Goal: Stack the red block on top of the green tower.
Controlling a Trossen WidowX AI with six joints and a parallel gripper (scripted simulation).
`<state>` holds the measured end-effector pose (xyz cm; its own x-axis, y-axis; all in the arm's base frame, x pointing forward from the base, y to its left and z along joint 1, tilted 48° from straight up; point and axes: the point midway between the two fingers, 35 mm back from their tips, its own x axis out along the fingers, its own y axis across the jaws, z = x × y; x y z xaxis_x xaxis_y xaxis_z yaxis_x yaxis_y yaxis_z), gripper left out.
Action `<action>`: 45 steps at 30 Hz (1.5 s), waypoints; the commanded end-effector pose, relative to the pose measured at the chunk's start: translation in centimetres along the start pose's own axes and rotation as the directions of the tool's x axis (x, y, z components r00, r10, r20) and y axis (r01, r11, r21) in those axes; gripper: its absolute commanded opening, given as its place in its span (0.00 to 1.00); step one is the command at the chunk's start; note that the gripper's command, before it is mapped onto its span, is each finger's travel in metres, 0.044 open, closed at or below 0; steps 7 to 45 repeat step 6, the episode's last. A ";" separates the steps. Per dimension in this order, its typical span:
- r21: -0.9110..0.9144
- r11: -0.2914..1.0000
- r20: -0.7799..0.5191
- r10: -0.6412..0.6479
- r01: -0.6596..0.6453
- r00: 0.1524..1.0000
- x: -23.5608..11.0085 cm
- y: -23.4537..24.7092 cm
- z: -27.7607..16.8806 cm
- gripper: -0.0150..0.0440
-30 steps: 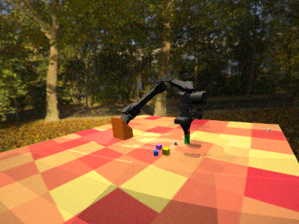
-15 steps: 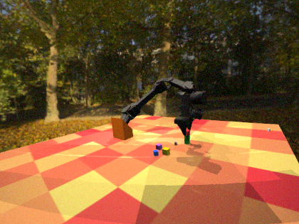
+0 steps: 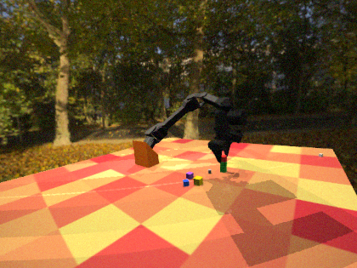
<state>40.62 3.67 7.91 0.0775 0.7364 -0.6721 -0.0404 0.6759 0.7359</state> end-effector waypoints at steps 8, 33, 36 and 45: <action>-0.001 1.000 0.000 0.000 0.000 1.000 0.0 0.0 0.0 1.00; -0.001 1.000 0.000 0.000 0.000 1.000 0.0 0.0 0.0 1.00; -0.001 1.000 0.000 0.000 0.000 1.000 0.0 0.0 0.0 1.00; -0.001 1.000 0.000 0.000 0.000 1.000 0.0 0.0 0.0 1.00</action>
